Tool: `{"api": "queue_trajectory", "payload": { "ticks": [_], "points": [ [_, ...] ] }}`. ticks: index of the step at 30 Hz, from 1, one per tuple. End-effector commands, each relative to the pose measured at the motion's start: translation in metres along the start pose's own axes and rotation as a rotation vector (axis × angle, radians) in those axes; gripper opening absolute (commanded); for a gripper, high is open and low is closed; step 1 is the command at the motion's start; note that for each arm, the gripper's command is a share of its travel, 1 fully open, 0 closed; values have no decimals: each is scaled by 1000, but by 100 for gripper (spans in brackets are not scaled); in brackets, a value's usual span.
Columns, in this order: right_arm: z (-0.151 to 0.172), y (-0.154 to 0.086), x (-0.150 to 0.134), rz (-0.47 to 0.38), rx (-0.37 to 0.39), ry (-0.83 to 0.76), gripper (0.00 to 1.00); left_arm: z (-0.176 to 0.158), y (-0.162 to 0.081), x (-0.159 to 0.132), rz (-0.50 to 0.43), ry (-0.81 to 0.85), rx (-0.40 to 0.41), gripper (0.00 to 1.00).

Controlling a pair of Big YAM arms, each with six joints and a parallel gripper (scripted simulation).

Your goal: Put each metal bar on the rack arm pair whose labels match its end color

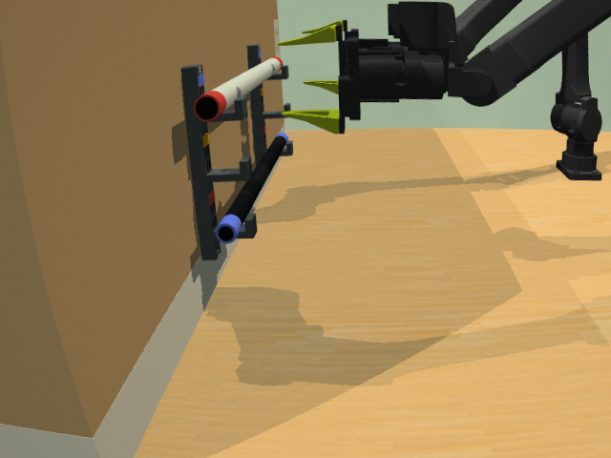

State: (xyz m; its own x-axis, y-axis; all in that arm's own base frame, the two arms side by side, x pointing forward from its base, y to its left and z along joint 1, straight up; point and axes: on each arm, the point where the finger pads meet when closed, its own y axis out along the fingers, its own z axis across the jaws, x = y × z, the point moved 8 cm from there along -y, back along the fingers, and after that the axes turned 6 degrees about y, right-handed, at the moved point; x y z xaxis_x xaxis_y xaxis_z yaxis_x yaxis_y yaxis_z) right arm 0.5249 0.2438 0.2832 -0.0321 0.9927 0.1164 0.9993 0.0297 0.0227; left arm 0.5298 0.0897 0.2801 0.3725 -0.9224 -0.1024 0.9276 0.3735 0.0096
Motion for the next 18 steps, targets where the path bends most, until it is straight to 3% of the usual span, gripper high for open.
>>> {"api": "queue_trajectory", "payload": {
  "ticks": [1,18],
  "points": [
    [-13,8,-1,2,-55,44,93,11,7,-8,18,-23,59,93],
    [26,7,-5,4,-30,30,82,-28,7,-5,16,-17,36,82]
  ]
}}
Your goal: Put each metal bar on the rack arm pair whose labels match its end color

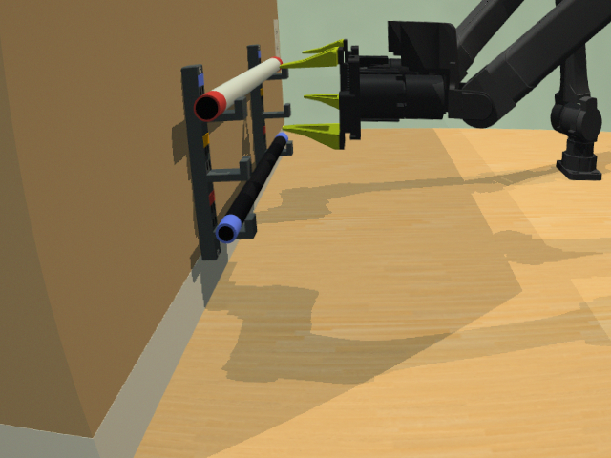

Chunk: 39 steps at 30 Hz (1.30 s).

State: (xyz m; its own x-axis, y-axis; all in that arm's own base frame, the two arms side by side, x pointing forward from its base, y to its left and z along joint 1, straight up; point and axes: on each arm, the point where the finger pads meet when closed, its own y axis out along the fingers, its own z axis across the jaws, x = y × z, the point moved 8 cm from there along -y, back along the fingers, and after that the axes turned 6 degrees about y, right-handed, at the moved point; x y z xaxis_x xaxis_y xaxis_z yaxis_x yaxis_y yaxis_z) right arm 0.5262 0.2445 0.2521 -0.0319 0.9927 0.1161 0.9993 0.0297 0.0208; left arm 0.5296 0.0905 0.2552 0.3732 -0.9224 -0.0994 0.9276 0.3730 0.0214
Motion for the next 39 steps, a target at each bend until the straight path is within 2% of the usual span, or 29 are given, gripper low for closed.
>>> {"api": "queue_trajectory", "payload": {
  "ticks": [1,39],
  "points": [
    [-2,6,-3,4,-29,29,82,-6,8,-7,16,-14,22,82],
    [89,4,-10,6,-12,19,58,-98,7,0,15,-10,5,58]
  ]
}}
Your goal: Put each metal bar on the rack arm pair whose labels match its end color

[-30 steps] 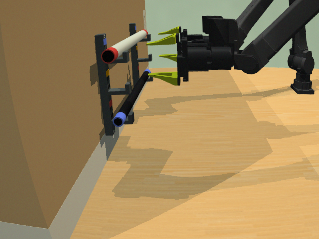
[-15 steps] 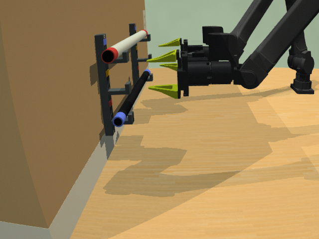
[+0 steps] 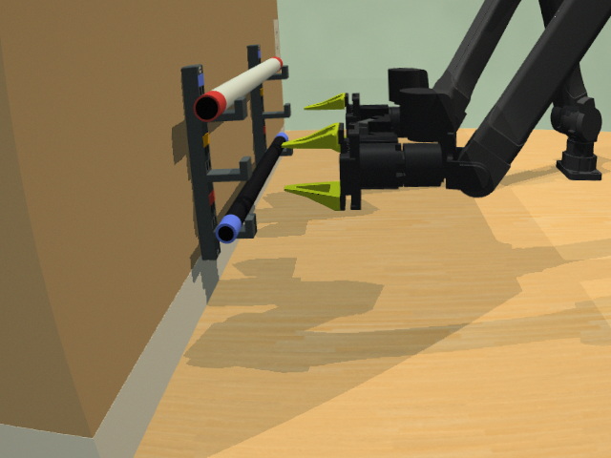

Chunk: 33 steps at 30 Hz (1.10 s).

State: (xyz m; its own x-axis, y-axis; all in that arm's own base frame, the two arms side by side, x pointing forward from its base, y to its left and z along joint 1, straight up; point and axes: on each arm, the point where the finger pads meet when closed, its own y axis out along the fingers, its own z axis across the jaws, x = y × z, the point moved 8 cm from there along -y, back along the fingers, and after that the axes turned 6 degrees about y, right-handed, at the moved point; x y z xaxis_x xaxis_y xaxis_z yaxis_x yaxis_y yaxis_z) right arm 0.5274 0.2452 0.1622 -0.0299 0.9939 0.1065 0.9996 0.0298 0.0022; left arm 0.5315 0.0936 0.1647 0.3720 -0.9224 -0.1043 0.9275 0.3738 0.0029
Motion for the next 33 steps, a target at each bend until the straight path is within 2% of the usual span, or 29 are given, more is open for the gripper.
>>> {"api": "queue_trajectory", "payload": {
  "ticks": [1,19,33],
  "points": [
    [0,5,-1,4,-31,29,58,-7,6,-7,16,-15,23,58],
    [0,4,0,4,-29,27,58,-7,5,-7,15,-15,21,58],
    [14,4,0,3,-35,30,58,-22,5,-6,16,-16,26,58]
  ]
}}
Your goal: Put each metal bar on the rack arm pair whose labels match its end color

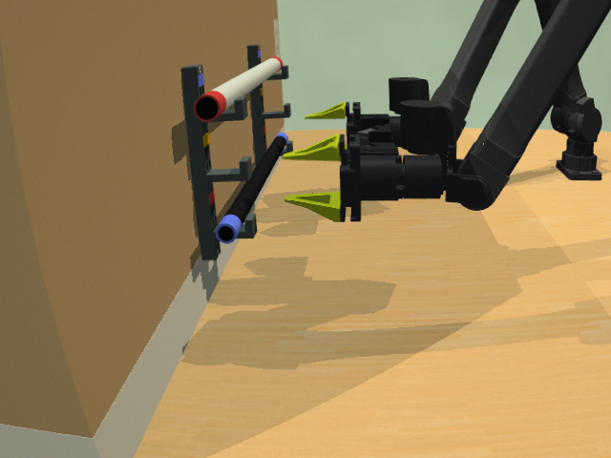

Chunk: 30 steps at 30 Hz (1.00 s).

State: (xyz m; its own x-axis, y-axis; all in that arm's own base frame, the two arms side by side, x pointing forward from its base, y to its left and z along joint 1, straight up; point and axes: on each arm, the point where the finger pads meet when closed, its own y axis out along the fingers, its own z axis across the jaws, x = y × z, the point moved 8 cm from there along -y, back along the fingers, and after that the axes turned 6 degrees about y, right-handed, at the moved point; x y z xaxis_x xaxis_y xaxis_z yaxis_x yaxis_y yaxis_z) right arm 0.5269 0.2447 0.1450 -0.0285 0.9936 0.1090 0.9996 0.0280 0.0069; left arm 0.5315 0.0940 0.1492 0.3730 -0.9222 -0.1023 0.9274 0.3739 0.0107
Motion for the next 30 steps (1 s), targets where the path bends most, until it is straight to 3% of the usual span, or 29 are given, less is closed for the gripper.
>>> {"api": "queue_trajectory", "payload": {
  "ticks": [1,30],
  "points": [
    [-2,4,2,1,-30,28,58,-7,5,-7,15,-15,19,58],
    [20,3,1,-1,-24,23,58,-30,3,-4,14,-13,10,58]
  ]
}}
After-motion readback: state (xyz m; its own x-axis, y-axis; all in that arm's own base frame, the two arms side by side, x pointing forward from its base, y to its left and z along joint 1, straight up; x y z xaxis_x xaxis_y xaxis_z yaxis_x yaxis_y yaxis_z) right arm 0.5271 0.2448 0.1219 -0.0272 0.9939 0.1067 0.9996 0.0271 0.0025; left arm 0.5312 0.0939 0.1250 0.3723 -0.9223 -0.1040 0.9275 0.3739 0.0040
